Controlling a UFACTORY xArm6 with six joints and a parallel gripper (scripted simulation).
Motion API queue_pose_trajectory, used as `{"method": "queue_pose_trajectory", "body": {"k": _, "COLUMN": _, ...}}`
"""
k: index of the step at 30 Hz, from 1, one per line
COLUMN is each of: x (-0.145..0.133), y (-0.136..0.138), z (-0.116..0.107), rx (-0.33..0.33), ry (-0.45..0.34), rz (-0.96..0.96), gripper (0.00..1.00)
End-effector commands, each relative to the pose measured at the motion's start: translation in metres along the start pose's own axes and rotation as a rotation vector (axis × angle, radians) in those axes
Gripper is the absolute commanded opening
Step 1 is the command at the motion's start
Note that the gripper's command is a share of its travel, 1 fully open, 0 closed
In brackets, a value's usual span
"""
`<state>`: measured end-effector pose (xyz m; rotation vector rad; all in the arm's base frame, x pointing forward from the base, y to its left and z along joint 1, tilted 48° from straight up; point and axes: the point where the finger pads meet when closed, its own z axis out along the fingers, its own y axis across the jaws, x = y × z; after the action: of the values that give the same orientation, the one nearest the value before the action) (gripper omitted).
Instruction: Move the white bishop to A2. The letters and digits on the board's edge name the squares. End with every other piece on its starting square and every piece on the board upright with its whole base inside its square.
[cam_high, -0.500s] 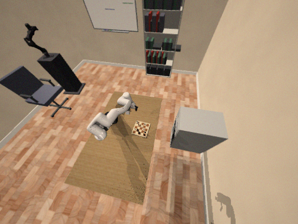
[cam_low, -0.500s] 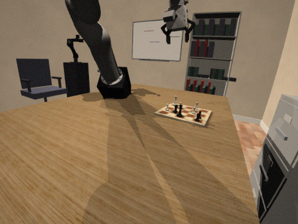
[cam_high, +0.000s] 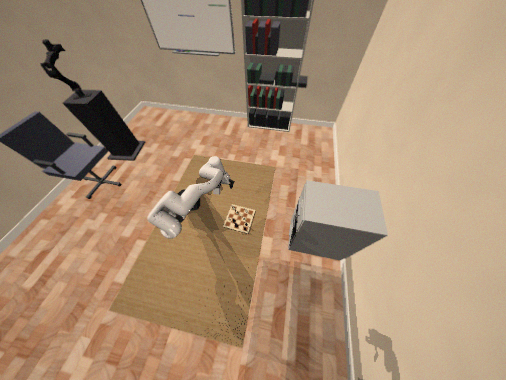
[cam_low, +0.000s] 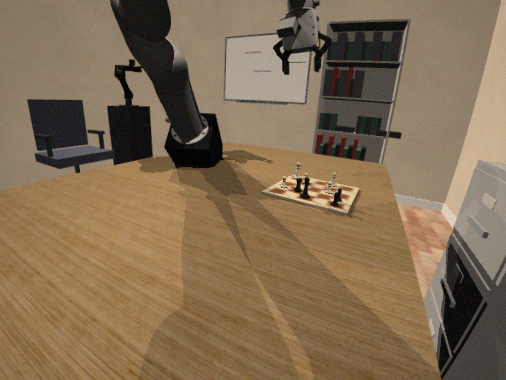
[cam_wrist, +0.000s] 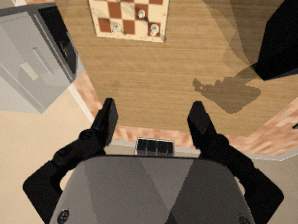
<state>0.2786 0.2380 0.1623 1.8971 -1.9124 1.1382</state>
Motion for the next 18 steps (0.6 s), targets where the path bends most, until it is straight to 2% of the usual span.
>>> {"method": "queue_pose_trajectory", "body": {"k": 1, "x": 0.000, "y": -0.001, "z": -0.001, "rx": 0.001, "ry": -0.003, "rz": 0.001, "gripper": 1.00}}
{"method": "queue_pose_trajectory", "body": {"k": 5, "x": 0.000, "y": -0.001, "z": 0.000, "rx": -0.006, "ry": -0.002, "rz": 0.008, "gripper": 1.00}}
{"method": "queue_pose_trajectory", "body": {"k": 8, "x": 0.006, "y": -0.002, "z": 0.008, "rx": -0.054, "ry": 0.006, "rz": 0.049, "gripper": 1.00}}
{"method": "queue_pose_trajectory", "body": {"k": 10, "x": 0.014, "y": -0.004, "z": 0.019, "rx": -0.119, "ry": 0.017, "rz": 0.107, "gripper": 1.00}}
{"method": "queue_pose_trajectory", "body": {"k": 14, "x": 0.039, "y": -0.006, "z": 0.051, "rx": -0.322, "ry": 0.050, "rz": 0.294, "gripper": 1.00}}
{"method": "queue_pose_trajectory", "body": {"k": 17, "x": 0.056, "y": -0.006, "z": 0.070, "rx": -0.443, "ry": 0.071, "rz": 0.411, "gripper": 1.00}}
{"method": "queue_pose_trajectory", "body": {"k": 18, "x": 0.056, "y": -0.006, "z": 0.070, "rx": -0.443, "ry": 0.071, "rz": 0.411, "gripper": 1.00}}
